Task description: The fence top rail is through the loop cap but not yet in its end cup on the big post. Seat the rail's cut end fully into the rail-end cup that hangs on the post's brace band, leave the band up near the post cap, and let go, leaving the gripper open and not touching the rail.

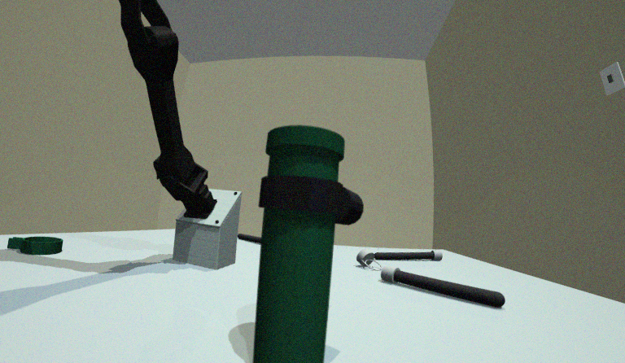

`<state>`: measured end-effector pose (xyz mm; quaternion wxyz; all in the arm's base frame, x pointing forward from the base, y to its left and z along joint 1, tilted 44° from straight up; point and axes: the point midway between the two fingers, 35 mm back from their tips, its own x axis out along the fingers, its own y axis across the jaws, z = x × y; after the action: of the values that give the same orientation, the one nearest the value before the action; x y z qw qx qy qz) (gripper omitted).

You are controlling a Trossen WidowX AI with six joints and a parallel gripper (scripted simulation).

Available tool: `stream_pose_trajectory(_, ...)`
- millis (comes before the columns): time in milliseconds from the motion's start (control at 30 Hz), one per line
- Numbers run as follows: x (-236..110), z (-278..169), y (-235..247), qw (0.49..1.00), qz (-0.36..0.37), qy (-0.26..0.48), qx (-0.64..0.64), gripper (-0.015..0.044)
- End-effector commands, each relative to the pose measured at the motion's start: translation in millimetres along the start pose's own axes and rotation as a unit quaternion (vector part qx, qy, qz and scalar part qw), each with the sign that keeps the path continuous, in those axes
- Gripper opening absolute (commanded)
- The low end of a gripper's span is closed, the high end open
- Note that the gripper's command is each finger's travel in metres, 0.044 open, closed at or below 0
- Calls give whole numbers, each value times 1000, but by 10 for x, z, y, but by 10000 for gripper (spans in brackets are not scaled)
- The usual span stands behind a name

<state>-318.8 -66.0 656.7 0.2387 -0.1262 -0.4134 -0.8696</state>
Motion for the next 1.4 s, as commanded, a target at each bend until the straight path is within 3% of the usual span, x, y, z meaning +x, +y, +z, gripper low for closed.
stream_pose_trajectory(0, 1, -10, 4, 1000, 0, 1, 1, 426)
stream_pose_trajectory(133, 26, -246, 104, 999, 12, 30, 14, 440)
stream_pose_trajectory(367, -33, -1074, 525, 988, 56, 134, 52, 440)
stream_pose_trajectory(667, -504, -2101, 1198, 949, 122, 278, 81, 440)
stream_pose_trajectory(967, -1422, -2898, 1870, 883, 201, 416, 83, 440)
stream_pose_trajectory(1367, -3142, -3391, 2475, 757, 325, 565, 46, 440)
